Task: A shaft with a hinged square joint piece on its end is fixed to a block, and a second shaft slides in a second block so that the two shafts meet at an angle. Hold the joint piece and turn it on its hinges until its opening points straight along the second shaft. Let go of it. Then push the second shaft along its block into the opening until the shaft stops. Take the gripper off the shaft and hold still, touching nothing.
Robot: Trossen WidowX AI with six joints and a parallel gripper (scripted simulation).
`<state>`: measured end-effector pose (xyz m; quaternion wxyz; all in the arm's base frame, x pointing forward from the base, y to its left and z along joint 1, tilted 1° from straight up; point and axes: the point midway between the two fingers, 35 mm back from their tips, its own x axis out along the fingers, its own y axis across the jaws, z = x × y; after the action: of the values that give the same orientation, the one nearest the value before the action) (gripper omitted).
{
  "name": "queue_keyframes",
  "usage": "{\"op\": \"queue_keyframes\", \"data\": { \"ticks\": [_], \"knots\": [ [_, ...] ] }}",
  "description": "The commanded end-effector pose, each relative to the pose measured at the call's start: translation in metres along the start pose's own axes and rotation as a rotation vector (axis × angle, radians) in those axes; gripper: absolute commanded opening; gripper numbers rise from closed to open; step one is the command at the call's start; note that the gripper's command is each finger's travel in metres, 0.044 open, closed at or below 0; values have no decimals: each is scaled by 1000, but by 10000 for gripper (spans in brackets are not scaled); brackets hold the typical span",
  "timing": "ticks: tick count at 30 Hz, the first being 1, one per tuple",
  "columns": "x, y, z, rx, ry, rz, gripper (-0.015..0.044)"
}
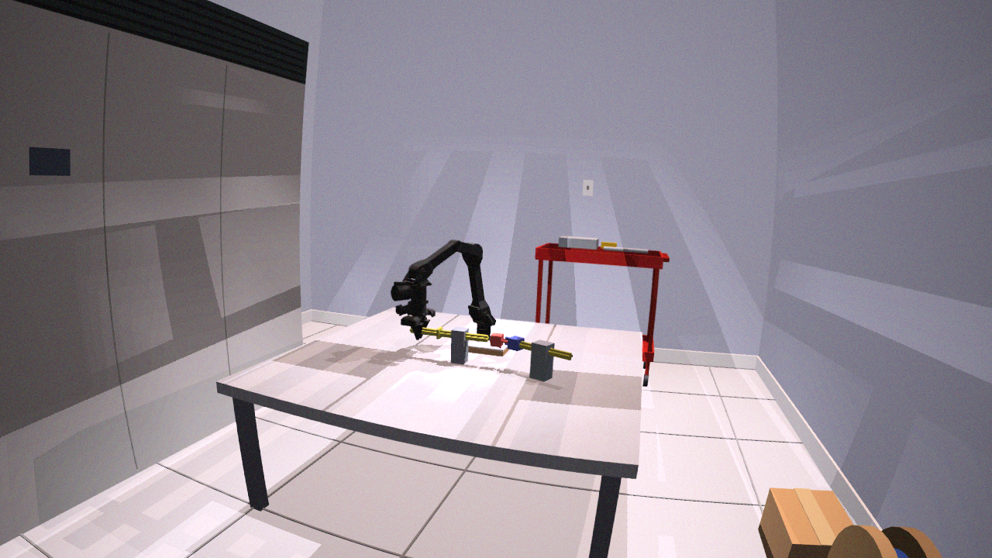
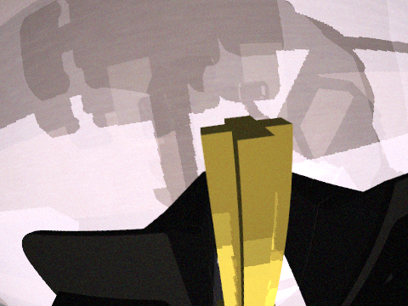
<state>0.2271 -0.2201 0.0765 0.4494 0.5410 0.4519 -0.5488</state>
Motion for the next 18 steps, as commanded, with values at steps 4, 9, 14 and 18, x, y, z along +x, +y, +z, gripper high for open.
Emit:
{"op": "queue_keyframes", "data": {
  "ticks": [4, 9, 14, 18],
  "knots": [
    [0, 0, -12, 2, -2, 7, 0],
    [0, 0, -20, 2, -2, 8, 0],
    [0, 0, -28, 2, -1, 8, 0],
    [0, 0, -34, 2, 0, 8, 0]
  ]
}}
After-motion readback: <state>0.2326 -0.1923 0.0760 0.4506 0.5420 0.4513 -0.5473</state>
